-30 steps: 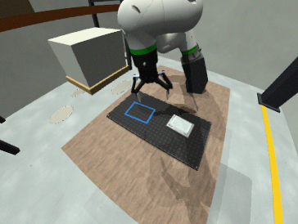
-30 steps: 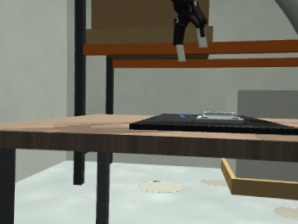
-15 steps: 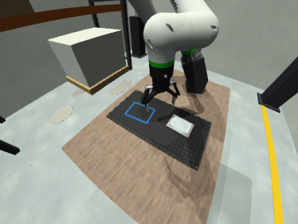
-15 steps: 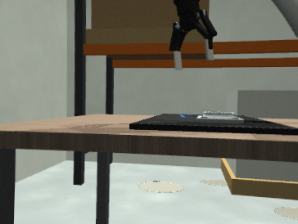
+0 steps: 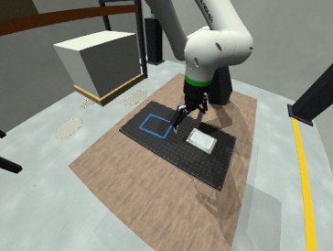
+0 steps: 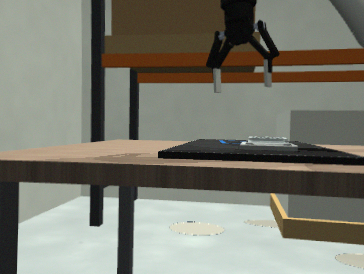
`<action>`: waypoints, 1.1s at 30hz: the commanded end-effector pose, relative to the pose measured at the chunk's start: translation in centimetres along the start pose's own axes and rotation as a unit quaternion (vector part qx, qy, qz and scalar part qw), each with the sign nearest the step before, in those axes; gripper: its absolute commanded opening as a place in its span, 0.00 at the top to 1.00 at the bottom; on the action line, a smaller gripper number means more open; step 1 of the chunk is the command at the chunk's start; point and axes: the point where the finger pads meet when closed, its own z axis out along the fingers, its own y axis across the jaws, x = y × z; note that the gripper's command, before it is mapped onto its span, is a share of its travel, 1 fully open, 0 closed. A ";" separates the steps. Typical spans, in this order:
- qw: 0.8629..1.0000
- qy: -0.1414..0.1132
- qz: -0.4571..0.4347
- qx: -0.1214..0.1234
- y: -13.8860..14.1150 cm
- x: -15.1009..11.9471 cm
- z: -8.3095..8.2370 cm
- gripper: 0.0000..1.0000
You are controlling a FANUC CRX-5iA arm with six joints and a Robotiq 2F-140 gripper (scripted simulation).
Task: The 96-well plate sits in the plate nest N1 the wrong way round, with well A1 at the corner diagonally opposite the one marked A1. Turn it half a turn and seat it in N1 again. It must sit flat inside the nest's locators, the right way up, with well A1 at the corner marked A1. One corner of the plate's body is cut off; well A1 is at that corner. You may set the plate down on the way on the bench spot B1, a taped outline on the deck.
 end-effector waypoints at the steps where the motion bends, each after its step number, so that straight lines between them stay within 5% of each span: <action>1: 0.999 0.003 -0.043 -0.011 -1.4 1.2 1.2 0.00; 15: 0.991 0.008 -0.132 -0.024 -5.6 3.9 3.9 0.00; 21: 0.974 0.014 -0.222 -0.031 -8.1 4.9 5.2 0.00; 33: 0.974 0.014 -0.222 -0.031 -9.5 5.4 5.9 0.00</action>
